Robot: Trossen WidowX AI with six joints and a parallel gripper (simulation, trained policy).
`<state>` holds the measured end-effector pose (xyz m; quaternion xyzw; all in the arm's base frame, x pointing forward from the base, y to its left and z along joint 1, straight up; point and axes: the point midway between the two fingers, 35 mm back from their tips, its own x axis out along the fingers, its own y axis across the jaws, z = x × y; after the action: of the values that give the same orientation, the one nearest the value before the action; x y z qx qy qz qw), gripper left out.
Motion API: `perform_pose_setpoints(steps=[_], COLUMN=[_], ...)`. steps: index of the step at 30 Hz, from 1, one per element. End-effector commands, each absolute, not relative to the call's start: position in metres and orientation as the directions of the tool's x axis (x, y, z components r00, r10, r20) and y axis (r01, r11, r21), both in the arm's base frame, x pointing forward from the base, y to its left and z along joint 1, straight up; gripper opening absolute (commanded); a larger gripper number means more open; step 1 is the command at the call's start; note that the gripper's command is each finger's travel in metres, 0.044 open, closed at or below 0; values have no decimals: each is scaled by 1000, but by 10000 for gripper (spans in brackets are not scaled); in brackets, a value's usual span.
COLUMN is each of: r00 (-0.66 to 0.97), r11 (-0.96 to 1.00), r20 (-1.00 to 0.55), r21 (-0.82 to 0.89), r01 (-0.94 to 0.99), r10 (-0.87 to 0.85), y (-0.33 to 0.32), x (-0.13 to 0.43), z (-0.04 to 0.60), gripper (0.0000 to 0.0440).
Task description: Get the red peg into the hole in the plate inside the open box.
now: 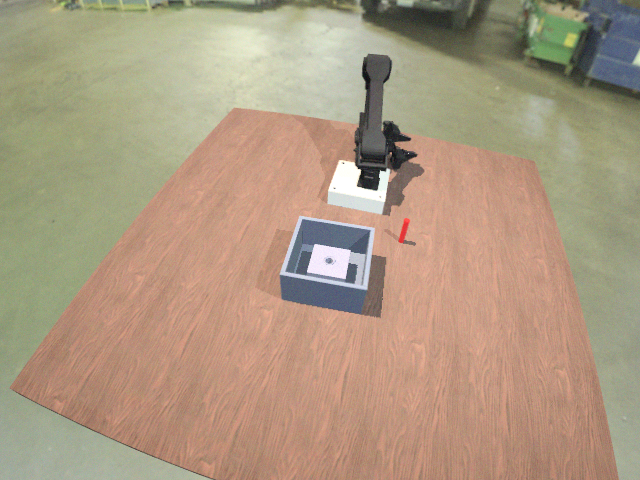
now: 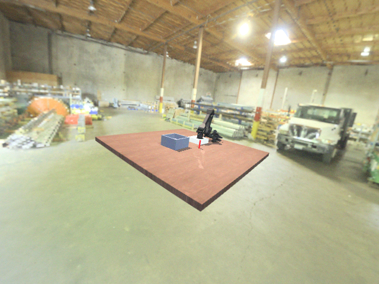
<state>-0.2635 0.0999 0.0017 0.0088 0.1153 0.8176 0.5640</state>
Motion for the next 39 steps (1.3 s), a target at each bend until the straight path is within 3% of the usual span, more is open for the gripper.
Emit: perform_pose_setpoints(steps=[1, 11, 22, 39], r00=[-384, -629, -854, -983], r11=[-359, -630, -867, -995], r20=[-117, -136, -151, -176], r21=[189, 41, -58, -72], r01=[-914, -776, -495, 75], r10=[916, 766, 497, -61], y=[95, 18, -94, -273], x=[-266, -288, -291, -211], z=[3, 10, 20, 48], gripper=[414, 425, 423, 421])
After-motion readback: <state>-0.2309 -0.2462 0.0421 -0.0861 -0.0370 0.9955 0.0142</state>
